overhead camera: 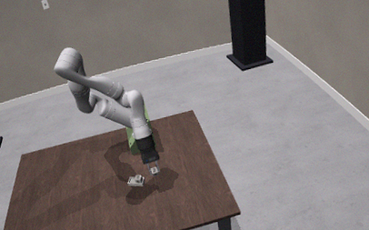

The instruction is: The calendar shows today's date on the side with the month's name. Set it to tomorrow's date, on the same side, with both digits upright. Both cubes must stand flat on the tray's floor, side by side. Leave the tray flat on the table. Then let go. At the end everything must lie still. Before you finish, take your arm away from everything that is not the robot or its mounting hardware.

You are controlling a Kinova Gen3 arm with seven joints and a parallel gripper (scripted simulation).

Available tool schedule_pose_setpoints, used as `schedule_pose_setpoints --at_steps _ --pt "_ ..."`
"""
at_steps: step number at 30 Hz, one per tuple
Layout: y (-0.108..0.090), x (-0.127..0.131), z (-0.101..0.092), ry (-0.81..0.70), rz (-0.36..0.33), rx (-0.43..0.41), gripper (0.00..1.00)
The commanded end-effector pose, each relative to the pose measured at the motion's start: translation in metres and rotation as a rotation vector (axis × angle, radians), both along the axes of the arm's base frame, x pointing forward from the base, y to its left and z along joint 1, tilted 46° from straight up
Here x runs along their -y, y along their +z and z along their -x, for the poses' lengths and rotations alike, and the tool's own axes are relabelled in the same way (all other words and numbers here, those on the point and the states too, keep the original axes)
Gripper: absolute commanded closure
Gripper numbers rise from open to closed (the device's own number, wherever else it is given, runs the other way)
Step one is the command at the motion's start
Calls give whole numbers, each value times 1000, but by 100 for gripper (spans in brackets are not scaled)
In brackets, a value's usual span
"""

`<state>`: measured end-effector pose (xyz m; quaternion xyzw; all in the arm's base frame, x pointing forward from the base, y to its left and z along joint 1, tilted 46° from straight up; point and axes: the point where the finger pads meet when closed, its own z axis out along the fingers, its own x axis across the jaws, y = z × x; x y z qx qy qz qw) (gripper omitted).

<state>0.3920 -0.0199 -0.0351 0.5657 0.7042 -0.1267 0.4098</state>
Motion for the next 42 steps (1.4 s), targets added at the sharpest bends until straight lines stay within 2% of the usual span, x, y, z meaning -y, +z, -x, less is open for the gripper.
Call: schedule_pose_setpoints --at_steps 1,20,42 --pt "0 -1 -2 -4 -1 1 43" --pt "0 1 -10 -65 13 -43 43" --pt "1 0 -3 -156 7 -144 43"
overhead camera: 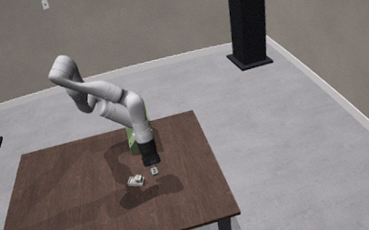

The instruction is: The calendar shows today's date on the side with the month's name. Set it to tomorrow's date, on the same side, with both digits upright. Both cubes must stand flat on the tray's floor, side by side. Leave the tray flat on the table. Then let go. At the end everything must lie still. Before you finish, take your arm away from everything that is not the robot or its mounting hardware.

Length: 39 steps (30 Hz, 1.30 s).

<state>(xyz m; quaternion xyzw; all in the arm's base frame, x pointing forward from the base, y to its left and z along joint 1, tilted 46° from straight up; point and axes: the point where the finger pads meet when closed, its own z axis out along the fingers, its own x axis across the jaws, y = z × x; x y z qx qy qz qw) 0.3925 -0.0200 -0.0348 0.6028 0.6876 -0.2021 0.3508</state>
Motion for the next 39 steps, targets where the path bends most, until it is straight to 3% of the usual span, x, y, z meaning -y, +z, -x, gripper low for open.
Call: schedule_pose_setpoints --at_steps 1,29,39 --pt "1 0 -2 -12 -7 -2 43" --pt "1 -1 0 -39 -10 -33 43" --pt "1 1 -5 -110 7 -90 43"
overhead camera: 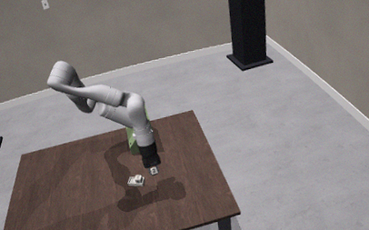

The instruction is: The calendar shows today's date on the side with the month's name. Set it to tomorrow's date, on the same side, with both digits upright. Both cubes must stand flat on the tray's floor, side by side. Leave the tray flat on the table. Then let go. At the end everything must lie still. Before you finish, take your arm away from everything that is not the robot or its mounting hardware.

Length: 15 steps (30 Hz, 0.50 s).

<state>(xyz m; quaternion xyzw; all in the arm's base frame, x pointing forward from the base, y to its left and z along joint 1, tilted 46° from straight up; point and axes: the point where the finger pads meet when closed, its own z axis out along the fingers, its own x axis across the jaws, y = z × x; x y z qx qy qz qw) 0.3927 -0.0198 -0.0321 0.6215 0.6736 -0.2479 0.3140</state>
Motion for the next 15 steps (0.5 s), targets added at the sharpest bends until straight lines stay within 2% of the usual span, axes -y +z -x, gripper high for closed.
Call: schedule_pose_setpoints --at_steps 1,15 --pt "-2 2 -5 -21 -4 -1 43" --pt "-2 -1 -2 -124 -15 -110 43"
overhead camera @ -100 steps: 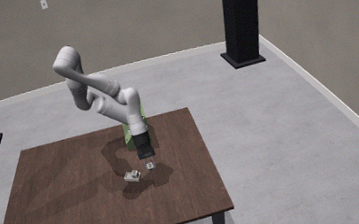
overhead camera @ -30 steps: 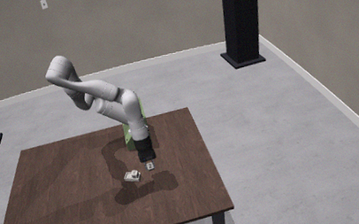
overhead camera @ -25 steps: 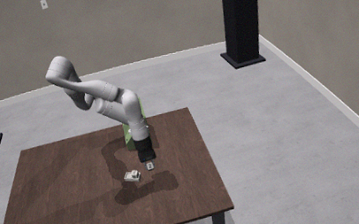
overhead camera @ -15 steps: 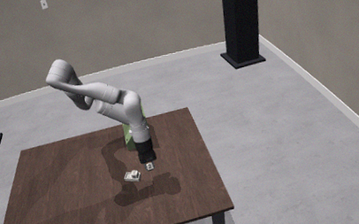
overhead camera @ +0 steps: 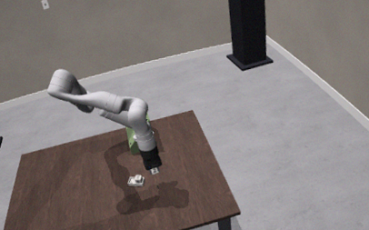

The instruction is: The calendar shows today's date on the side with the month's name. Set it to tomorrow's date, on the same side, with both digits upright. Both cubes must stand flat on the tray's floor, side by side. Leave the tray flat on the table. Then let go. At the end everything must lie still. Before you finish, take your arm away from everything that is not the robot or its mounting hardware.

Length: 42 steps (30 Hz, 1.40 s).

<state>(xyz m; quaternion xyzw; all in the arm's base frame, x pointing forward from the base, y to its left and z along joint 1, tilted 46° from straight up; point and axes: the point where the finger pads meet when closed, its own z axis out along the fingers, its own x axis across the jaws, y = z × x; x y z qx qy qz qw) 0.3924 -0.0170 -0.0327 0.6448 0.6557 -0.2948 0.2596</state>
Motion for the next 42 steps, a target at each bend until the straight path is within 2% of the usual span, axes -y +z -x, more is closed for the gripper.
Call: schedule_pose_setpoints --at_steps 1,21,34,42 --pt "-1 1 -2 -16 -5 -4 43" --pt "-1 3 -4 -62 5 -43 43" --pt "-2 2 -5 -189 6 -169 43" --pt "-2 2 -5 -208 2 -191 43"
